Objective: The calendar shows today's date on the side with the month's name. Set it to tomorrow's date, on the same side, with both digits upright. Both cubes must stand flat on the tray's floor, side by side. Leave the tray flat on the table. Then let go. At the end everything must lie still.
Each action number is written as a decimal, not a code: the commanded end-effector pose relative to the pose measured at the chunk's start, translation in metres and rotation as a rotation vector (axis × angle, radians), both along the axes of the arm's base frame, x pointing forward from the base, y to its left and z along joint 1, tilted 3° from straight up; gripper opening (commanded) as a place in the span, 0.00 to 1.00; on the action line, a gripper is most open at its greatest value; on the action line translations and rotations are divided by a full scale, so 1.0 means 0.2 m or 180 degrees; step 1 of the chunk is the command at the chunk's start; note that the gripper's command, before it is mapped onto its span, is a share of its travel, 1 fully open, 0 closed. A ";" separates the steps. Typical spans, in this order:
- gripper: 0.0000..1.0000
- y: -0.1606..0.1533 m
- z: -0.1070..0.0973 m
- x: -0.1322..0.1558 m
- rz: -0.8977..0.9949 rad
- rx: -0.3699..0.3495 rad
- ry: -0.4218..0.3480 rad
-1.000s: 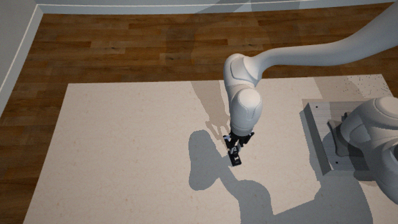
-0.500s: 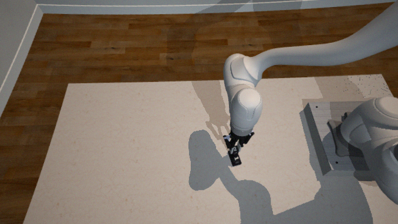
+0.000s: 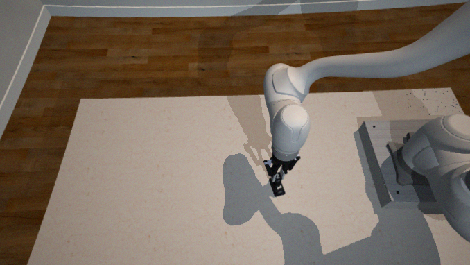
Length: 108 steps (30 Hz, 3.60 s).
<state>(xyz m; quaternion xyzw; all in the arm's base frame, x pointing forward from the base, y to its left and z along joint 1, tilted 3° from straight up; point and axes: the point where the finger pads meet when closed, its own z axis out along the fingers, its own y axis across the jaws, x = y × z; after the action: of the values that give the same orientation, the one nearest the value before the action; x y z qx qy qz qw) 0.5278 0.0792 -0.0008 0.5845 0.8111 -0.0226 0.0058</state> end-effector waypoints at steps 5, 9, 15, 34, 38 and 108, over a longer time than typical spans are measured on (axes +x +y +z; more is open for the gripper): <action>0.16 0.00 -0.01 0.00 -0.0005 -0.0004 -0.0009; 0.16 0.00 -0.01 0.00 -0.0005 -0.0004 -0.0009; 0.16 0.00 -0.01 0.00 -0.0005 -0.0004 -0.0009; 0.16 0.00 -0.01 0.00 -0.0001 -0.0003 -0.0009; 0.16 0.00 -0.01 0.00 -0.0001 -0.0003 -0.0009; 0.16 0.00 -0.13 0.00 -0.0001 -0.0003 -0.0009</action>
<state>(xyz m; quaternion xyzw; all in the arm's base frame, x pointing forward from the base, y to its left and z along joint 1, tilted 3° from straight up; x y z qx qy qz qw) 0.5277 0.0802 -0.0238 0.5847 0.8110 -0.0215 0.0053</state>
